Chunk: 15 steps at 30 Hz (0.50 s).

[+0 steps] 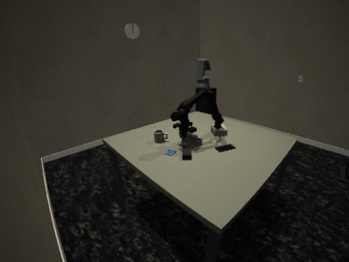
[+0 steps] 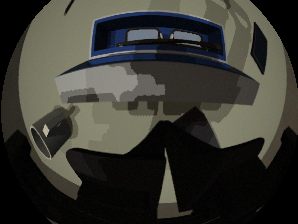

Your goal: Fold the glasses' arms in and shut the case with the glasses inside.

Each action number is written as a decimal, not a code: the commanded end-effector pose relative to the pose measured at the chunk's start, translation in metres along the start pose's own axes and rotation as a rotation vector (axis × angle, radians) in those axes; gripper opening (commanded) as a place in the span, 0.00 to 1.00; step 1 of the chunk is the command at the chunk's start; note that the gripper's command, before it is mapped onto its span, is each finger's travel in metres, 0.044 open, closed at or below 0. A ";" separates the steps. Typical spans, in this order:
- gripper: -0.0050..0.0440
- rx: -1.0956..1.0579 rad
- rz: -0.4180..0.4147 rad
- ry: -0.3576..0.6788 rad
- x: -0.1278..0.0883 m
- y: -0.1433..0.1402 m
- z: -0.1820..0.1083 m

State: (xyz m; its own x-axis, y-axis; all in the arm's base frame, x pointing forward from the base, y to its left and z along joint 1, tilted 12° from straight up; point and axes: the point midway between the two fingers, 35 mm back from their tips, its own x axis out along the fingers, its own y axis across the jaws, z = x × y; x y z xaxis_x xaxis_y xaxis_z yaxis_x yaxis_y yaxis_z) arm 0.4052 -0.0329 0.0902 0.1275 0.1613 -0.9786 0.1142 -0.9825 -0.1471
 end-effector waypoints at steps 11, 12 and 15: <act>0.10 0.005 -0.001 -0.003 -0.002 0.000 0.011; 0.10 0.005 -0.001 -0.003 -0.003 0.000 0.012; 0.10 0.005 -0.001 -0.003 -0.003 0.000 0.016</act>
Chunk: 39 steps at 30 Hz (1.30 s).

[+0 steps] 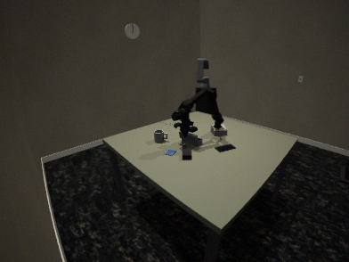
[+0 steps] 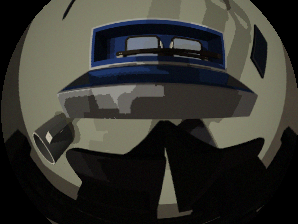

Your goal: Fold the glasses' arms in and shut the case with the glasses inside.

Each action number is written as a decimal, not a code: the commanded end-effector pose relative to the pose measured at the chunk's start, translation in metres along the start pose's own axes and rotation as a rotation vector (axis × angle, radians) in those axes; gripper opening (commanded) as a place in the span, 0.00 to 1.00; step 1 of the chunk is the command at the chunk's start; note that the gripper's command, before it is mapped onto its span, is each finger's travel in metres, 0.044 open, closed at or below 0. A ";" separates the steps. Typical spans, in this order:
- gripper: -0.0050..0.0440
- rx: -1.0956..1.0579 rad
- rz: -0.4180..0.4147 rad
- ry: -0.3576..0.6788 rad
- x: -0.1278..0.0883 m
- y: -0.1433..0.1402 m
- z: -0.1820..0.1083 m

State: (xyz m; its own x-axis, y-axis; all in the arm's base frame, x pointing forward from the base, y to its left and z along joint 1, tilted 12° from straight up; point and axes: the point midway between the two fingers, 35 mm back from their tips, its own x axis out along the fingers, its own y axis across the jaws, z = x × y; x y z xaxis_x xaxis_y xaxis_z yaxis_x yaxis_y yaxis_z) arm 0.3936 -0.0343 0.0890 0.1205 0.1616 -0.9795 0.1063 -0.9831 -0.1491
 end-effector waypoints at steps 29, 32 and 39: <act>0.10 -0.003 0.000 0.004 -0.011 0.000 0.024; 0.10 -0.003 0.000 0.004 -0.012 0.000 0.027; 0.10 -0.003 0.000 0.004 -0.013 0.000 0.030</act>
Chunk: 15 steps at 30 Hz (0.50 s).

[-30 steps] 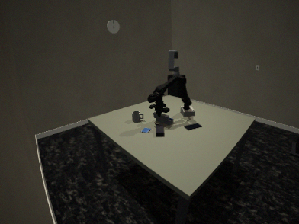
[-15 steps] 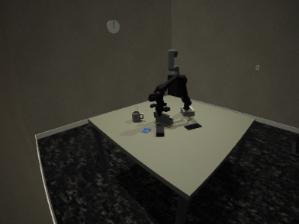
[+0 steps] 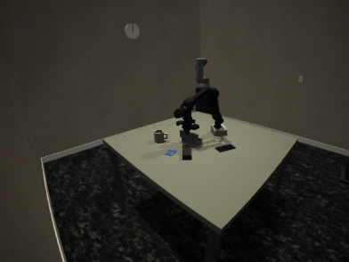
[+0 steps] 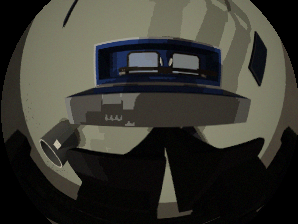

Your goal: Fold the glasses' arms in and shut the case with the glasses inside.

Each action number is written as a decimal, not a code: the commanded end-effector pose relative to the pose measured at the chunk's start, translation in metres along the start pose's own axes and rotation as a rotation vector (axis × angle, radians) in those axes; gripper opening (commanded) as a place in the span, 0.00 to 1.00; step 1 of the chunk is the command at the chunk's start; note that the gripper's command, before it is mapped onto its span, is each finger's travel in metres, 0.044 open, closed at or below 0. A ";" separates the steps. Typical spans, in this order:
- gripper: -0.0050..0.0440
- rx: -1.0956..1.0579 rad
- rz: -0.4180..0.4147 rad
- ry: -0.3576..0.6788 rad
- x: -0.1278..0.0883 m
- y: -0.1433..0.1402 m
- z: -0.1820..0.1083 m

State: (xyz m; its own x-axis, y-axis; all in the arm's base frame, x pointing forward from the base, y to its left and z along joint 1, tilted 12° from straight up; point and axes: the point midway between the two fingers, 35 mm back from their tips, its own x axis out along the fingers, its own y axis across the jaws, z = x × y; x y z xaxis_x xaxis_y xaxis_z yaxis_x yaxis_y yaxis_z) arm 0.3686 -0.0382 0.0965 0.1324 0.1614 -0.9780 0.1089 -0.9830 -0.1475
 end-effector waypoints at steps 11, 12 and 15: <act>0.10 0.000 -0.001 -0.008 -0.003 0.000 0.010; 0.10 0.000 -0.001 -0.008 -0.003 0.000 0.010; 0.10 0.000 -0.001 -0.008 -0.004 0.000 0.011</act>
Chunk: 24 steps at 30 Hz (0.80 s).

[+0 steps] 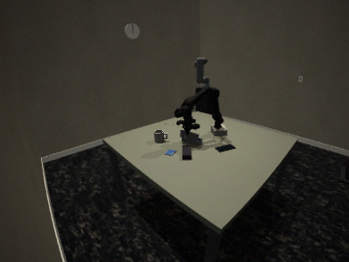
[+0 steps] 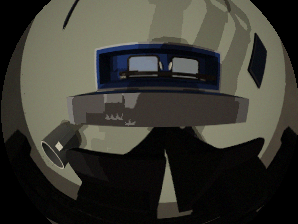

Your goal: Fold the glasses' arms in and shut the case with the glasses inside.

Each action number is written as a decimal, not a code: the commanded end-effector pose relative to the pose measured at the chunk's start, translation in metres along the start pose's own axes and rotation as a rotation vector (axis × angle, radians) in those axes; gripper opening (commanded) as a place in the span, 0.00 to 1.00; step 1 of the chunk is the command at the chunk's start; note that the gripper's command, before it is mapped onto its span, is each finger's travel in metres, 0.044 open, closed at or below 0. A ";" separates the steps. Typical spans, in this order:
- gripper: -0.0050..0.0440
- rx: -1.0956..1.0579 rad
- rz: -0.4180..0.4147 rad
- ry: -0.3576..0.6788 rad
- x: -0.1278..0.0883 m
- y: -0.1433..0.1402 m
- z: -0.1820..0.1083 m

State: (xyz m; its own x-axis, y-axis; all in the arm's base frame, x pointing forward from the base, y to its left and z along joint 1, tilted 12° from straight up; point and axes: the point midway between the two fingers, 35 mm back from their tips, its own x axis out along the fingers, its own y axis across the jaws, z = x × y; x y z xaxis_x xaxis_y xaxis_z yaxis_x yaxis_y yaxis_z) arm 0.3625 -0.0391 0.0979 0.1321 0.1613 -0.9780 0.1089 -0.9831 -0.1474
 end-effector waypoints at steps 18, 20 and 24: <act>0.10 0.000 -0.001 -0.007 -0.001 0.000 0.020; 0.10 0.000 -0.001 -0.007 -0.001 0.000 0.021; 0.10 0.000 -0.001 -0.007 -0.001 0.000 0.024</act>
State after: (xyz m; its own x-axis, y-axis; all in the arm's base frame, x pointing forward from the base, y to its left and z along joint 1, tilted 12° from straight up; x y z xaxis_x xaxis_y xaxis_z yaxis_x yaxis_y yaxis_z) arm 0.3459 -0.0410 0.0989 0.1408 0.1607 -0.9769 0.1101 -0.9832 -0.1459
